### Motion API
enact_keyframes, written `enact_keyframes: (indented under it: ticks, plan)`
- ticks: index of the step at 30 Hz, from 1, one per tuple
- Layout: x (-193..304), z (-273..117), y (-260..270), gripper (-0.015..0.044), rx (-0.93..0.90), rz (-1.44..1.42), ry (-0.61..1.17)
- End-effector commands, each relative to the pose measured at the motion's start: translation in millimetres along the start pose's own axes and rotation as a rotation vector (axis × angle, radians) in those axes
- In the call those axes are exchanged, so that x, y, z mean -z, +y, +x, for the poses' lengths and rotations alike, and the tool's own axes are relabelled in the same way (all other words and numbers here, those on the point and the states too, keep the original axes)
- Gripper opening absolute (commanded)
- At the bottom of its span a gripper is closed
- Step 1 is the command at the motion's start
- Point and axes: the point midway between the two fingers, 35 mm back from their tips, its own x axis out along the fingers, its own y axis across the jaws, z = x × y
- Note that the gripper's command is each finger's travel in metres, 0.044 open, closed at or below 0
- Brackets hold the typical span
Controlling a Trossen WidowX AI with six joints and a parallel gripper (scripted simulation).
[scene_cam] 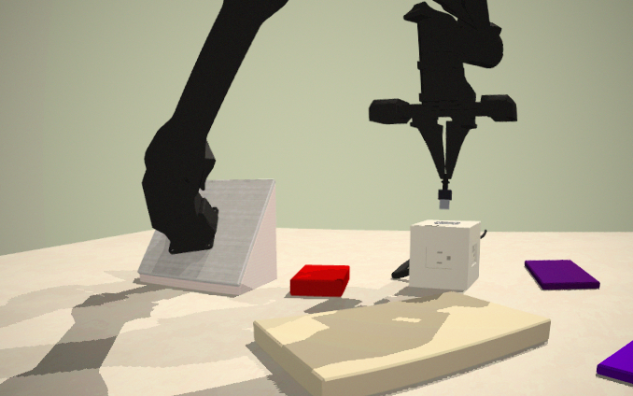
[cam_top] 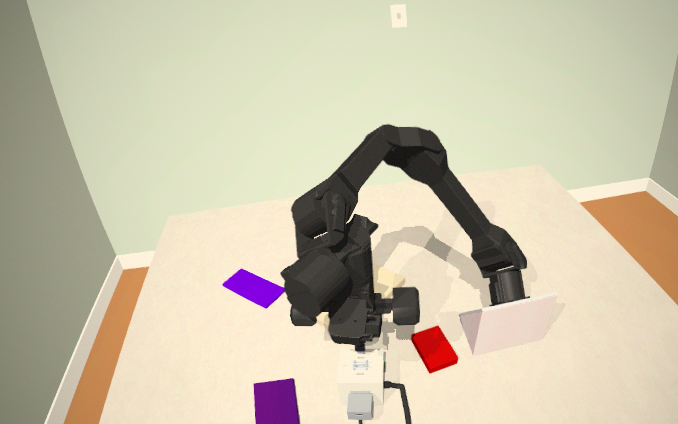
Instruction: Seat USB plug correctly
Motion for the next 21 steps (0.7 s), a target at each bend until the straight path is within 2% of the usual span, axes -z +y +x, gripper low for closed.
enact_keyframes:
  ticks: [1, 21]
  plan:
    - [-0.5, 0.1, 0.2, 0.0, -0.002, -0.003, -0.009]
    - [-1.9, 2.3, 0.0, 0.0, -0.002, -0.003, -0.027]
